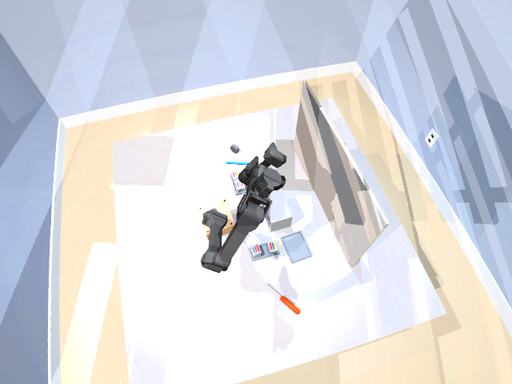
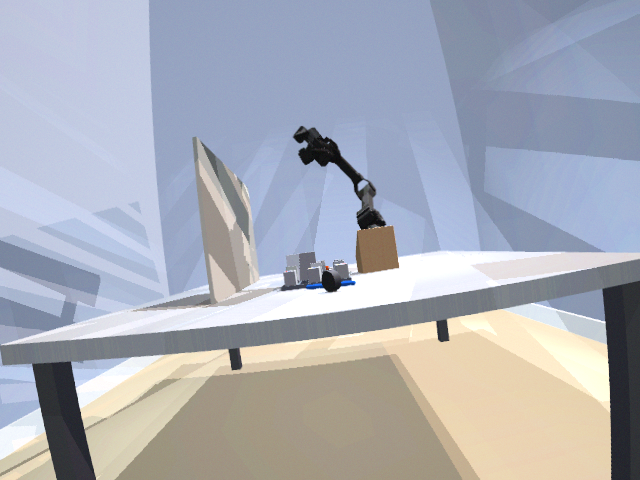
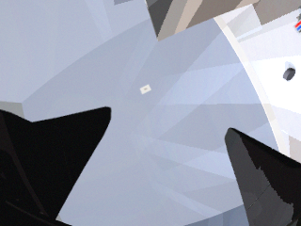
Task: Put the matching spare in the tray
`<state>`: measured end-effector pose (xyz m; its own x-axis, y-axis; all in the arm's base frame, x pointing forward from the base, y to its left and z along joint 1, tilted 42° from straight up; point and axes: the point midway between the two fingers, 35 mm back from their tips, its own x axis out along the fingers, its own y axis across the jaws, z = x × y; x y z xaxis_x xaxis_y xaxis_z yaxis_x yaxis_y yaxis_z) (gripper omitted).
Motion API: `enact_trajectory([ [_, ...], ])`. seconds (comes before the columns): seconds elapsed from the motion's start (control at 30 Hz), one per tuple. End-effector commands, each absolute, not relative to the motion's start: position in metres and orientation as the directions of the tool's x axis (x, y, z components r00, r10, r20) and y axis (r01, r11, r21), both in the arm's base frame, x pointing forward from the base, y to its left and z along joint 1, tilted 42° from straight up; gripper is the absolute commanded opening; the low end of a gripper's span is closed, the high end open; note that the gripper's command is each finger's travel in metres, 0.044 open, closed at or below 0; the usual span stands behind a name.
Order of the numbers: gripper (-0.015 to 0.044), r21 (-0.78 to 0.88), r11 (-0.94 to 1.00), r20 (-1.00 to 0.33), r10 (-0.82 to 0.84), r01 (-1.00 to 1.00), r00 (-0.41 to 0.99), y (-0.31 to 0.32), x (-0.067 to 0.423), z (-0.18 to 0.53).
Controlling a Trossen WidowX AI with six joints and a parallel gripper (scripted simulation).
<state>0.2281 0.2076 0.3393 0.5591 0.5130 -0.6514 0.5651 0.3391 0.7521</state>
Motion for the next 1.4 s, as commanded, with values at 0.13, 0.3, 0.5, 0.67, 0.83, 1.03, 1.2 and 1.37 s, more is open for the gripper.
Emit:
enact_trajectory([
  [0.13, 0.044, 0.405, 0.714, -0.86, 0.084, 0.572, 0.504, 0.168, 0.305, 0.261],
  [0.3, 0.044, -0.003, 0.842, -0.91, -0.226, 0.54, 0.347, 0.121, 0.341, 0.208],
  [0.5, 0.044, -0.483, 0.818, -0.842, -0.532, 0.313, 0.091, 0.056, 0.366, 0.151],
  [0.67, 0.044, -0.673, 0.733, -0.739, -0.672, 0.095, -0.046, 0.019, 0.374, 0.125],
  [0.83, 0.044, -0.673, 0.733, -0.739, -0.672, 0.095, -0.046, 0.019, 0.374, 0.125],
  [1.03, 0.044, -0.673, 0.733, -0.739, -0.672, 0.095, -0.046, 0.019, 0.374, 0.125],
  [1.2, 0.044, -0.673, 0.733, -0.739, -0.672, 0.095, -0.046, 0.019, 0.374, 0.125],
  [1.37, 0.044, -0.673, 0.735, -0.74, -0.672, 0.088, -0.046, 0.02, 0.374, 0.124],
])
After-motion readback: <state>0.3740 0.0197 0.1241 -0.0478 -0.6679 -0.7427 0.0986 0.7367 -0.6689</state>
